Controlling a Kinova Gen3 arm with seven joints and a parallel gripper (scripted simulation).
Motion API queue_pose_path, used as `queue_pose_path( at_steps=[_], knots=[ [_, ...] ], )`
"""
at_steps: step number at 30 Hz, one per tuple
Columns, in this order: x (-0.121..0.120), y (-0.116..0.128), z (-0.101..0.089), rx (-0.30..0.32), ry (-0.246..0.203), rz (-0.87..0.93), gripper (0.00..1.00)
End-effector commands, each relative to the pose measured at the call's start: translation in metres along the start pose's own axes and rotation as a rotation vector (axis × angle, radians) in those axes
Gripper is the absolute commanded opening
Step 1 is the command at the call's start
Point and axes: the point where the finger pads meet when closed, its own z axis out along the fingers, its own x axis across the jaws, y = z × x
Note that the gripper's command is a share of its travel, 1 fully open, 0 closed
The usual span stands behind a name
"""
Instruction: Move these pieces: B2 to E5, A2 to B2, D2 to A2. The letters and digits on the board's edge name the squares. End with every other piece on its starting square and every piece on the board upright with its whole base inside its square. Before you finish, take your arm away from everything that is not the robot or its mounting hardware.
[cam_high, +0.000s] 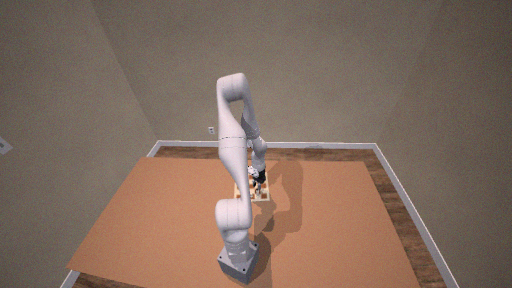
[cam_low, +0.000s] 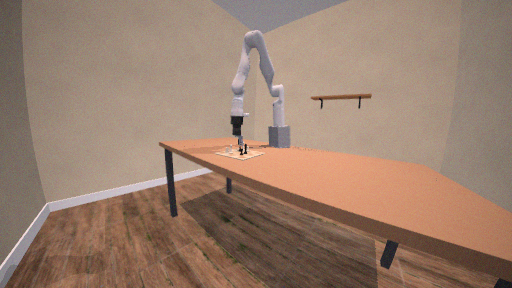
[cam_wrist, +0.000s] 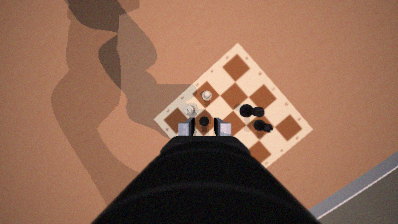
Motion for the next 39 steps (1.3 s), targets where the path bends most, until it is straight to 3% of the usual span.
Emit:
queue_pose_path(
  at_steps=[1,19,39],
  knots=[
    [0.000,0.000,0.001,-0.001,0.001,0.001,0.68],
    [0.000,0.000,0.028,-0.001,0.001,0.001,0.68],
    [0.000,0.000,0.032,-0.001,0.001,0.001,0.68]
  ],
)
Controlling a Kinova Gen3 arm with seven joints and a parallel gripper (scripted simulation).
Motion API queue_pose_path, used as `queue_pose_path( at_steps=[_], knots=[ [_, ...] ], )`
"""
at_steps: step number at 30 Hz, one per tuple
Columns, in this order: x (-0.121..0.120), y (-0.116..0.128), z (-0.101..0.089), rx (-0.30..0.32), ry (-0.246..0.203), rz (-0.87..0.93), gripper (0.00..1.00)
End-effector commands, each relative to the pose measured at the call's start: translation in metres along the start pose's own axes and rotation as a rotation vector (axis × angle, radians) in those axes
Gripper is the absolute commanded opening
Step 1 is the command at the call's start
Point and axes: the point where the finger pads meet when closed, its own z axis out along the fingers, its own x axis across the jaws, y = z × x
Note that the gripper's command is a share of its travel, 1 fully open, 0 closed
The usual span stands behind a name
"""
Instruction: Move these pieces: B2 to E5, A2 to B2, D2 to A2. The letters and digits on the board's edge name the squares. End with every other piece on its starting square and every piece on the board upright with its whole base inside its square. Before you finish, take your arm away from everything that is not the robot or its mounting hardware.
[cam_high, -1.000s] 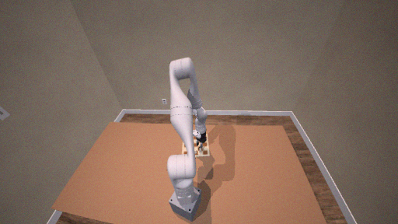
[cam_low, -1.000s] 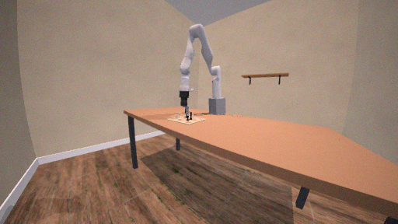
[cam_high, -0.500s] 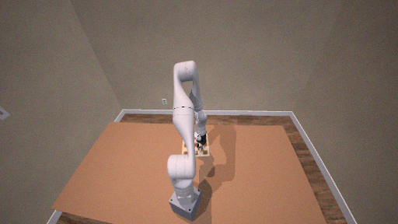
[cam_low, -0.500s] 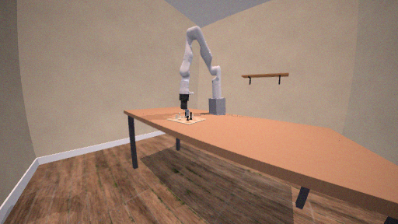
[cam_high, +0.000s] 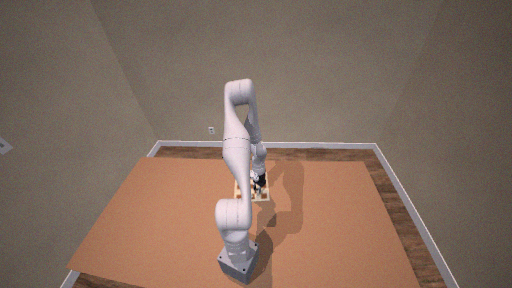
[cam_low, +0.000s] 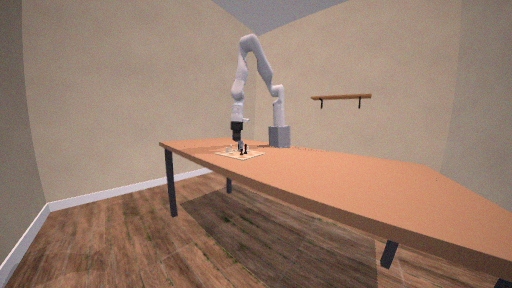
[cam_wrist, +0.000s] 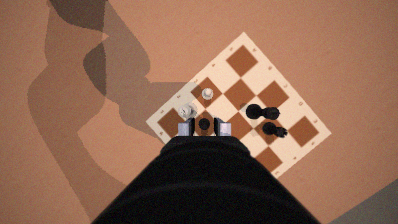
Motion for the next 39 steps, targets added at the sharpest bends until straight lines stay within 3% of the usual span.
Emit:
queue_pose_path(
  at_steps=[1,24,25,39],
  knots=[
    [0.0003,0.0006,-0.0005,-0.001,0.001,0.000,0.68],
    [0.0003,0.0006,-0.0005,-0.001,0.001,0.000,0.68],
    [0.0003,0.0006,-0.0005,-0.001,0.001,0.000,0.00],
    [0.0003,0.0006,-0.0005,-0.001,0.001,0.000,0.00]
  ],
)
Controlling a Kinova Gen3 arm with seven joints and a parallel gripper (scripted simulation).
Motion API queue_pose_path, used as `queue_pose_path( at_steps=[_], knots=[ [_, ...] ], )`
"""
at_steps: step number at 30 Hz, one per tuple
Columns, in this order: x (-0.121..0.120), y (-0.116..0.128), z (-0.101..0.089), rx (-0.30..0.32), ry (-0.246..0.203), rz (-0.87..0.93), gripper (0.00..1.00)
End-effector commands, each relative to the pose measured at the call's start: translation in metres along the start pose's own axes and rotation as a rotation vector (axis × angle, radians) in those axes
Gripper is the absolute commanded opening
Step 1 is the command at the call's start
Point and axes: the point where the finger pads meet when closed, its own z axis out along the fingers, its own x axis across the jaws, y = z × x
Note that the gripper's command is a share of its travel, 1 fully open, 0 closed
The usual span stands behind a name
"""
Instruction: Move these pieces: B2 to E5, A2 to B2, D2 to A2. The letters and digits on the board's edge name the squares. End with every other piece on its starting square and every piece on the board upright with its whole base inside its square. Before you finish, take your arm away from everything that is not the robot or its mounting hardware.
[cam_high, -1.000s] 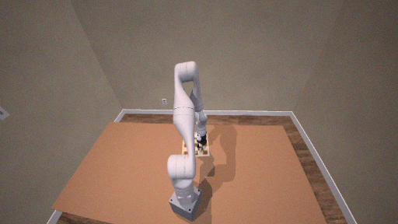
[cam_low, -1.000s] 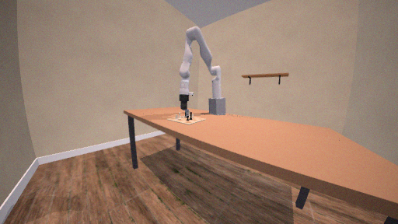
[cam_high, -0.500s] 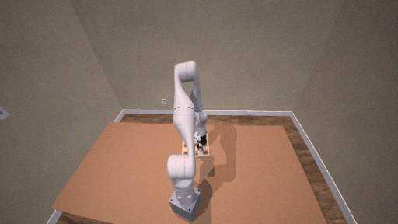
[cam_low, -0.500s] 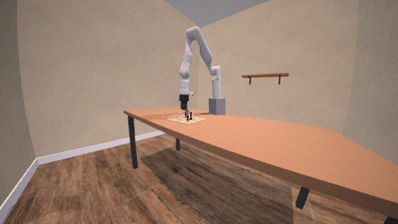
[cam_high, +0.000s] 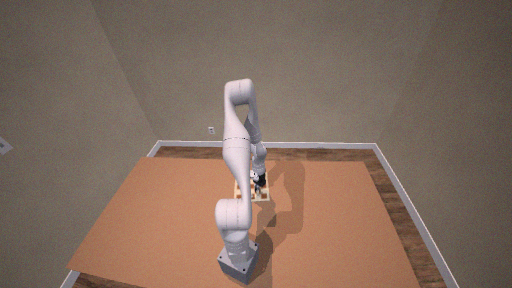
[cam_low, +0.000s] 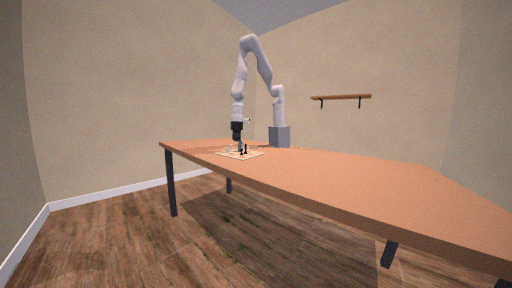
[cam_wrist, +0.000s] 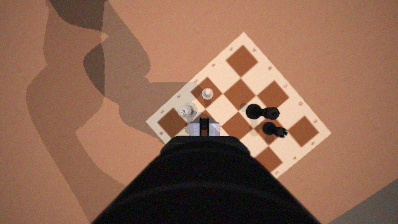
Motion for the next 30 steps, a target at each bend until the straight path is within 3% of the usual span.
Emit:
queue_pose_path(
  at_steps=[1,21,30],
  knots=[
    [0.000,0.001,0.000,-0.001,0.001,0.000,0.00],
    [0.000,0.001,-0.001,-0.001,0.001,0.000,0.00],
    [0.000,0.001,-0.015,-0.001,0.001,0.000,0.00]
  ],
)
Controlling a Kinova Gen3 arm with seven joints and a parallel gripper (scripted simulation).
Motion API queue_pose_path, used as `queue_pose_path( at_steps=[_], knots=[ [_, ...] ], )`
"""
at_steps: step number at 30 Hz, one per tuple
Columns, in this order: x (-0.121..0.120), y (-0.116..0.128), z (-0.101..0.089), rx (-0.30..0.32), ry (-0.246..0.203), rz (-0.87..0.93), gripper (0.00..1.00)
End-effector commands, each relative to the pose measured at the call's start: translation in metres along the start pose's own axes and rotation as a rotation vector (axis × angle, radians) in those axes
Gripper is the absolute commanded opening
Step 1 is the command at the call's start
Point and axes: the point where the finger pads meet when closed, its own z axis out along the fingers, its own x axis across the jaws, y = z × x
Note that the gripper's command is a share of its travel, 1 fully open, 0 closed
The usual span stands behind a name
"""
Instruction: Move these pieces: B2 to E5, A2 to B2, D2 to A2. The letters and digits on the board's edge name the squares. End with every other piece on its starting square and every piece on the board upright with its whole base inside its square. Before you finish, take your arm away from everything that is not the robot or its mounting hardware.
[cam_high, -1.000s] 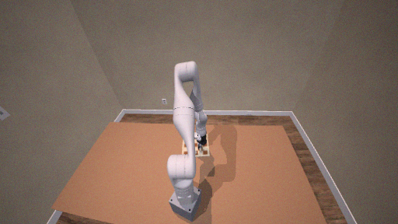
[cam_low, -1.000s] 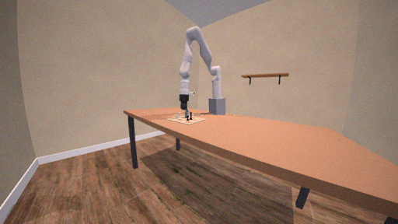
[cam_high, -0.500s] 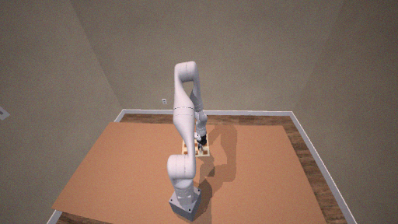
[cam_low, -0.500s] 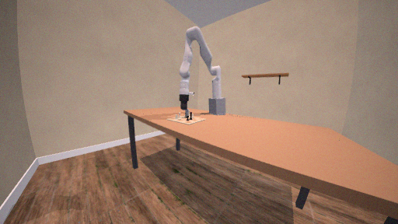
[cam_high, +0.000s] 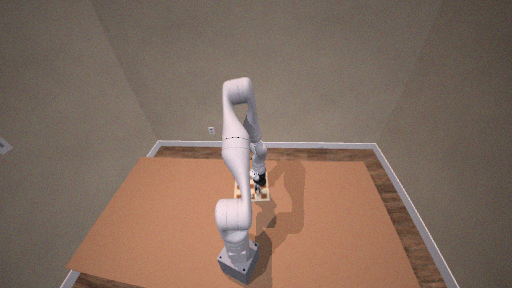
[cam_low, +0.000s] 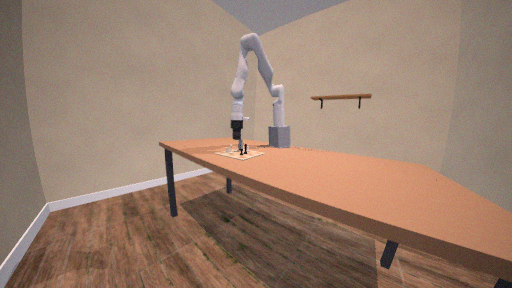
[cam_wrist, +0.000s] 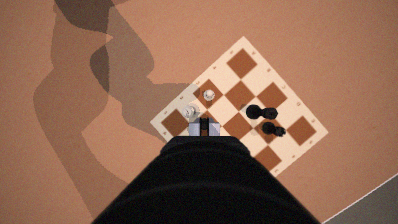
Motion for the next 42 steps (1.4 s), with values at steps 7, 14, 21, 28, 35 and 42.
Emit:
queue_pose_path(
  at_steps=[7,14,21,28,35,42],
  knots=[
    [0.003,0.001,-0.046,-0.007,0.004,-0.005,0.00],
    [0.003,0.001,-0.079,-0.007,0.004,-0.005,0.00],
    [0.003,0.001,-0.092,-0.007,0.004,-0.005,0.00],
    [0.003,0.001,-0.092,-0.007,0.004,-0.005,0.00],
    [0.007,0.002,-0.092,-0.007,0.005,-0.003,0.00],
    [0.056,0.014,-0.091,-0.007,0.015,0.023,0.00]
  ],
)
